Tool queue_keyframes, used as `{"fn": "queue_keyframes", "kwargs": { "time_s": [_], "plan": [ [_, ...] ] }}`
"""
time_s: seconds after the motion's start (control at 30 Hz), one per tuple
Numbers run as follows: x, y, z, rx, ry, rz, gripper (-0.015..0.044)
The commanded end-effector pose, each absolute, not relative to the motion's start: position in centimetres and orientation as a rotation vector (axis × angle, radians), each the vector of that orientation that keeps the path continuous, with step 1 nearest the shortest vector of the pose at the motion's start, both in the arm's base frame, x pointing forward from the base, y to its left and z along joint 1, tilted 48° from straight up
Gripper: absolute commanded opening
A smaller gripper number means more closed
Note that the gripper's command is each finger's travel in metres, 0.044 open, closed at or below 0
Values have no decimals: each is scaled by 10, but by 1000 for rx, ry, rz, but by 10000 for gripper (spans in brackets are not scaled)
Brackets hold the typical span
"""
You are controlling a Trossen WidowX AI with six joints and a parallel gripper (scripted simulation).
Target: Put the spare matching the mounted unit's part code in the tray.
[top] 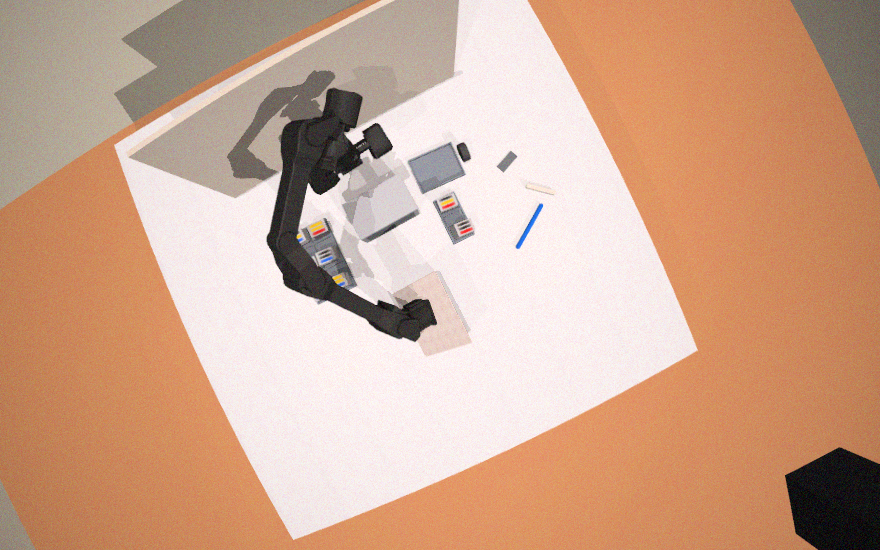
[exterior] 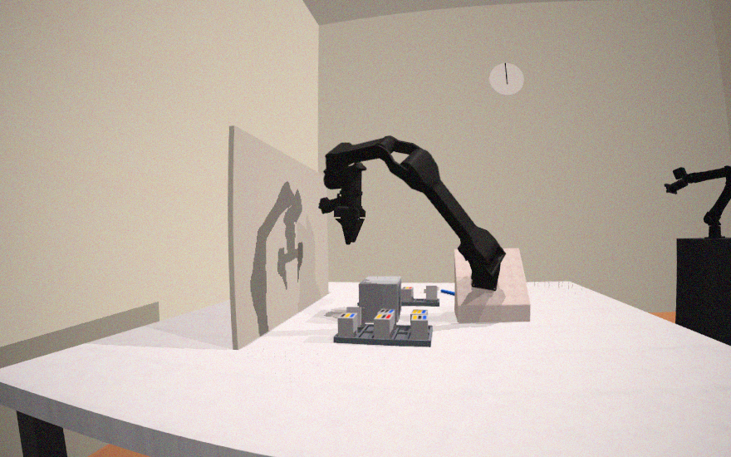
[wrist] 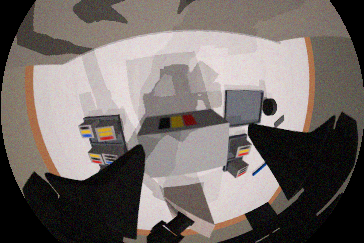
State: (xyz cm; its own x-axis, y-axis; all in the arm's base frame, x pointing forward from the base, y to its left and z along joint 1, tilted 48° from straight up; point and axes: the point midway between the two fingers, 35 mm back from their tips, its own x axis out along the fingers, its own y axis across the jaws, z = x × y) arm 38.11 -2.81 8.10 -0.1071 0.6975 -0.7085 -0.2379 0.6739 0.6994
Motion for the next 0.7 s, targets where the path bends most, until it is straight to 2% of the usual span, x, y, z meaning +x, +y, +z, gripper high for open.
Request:
{"fn": "queue_keyframes", "kwargs": {
  "time_s": [0.0, 0.17, 0.37, 0.67],
  "plan": [
    [382, -27, 82, 405, 1473, 834, 440],
    [379, -34, 73, 464, 1513, 774, 440],
    [341, -82, 2, 966, 1781, 211, 440],
    [279, -115, -65, 1480, 1919, -497, 440]
  ]
}}
